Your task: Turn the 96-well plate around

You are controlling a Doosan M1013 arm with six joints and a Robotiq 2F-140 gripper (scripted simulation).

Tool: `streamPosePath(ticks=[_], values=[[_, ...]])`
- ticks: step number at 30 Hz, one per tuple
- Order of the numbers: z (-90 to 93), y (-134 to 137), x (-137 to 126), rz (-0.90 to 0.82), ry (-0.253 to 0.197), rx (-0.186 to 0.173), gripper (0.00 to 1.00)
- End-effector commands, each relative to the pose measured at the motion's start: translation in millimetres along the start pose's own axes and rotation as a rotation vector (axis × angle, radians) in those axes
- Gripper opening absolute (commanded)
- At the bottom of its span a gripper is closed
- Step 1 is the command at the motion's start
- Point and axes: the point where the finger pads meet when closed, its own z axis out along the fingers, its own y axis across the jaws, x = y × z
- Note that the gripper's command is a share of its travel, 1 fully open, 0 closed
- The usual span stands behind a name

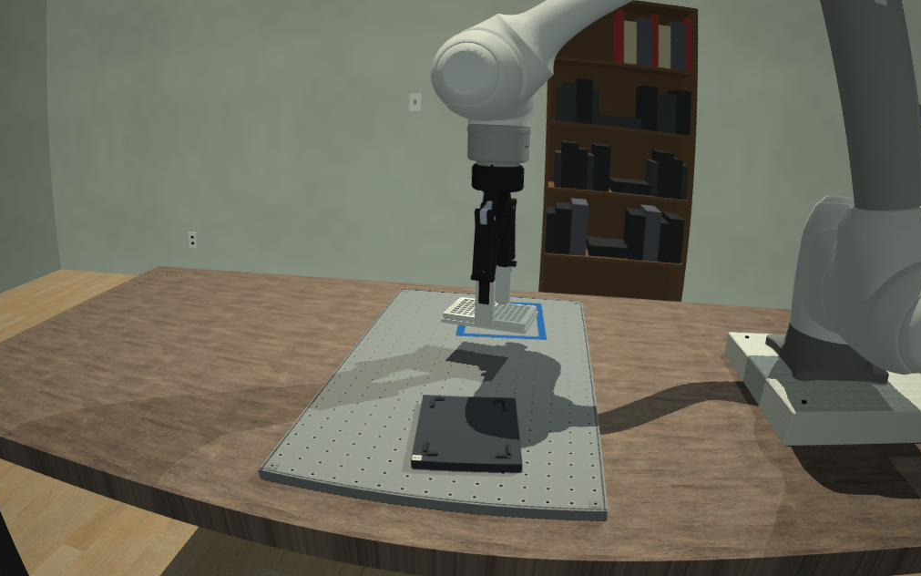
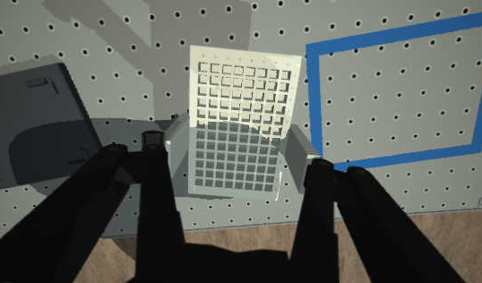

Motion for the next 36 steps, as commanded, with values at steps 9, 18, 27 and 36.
streamPosePath(ticks=[9, 18, 27, 36], values=[[-2.7, -32.5, -7.1, -0.077, 0.005, 0.003, 0.0], [-3.6, -61.9, -12.6, -0.077, 0.005, 0.003, 0.0], [-4.3, -84.9, -16.9, -0.077, 0.005, 0.003, 0.0], [-5.3, -114.3, -22.4, -0.077, 0.005, 0.003, 0.0]])
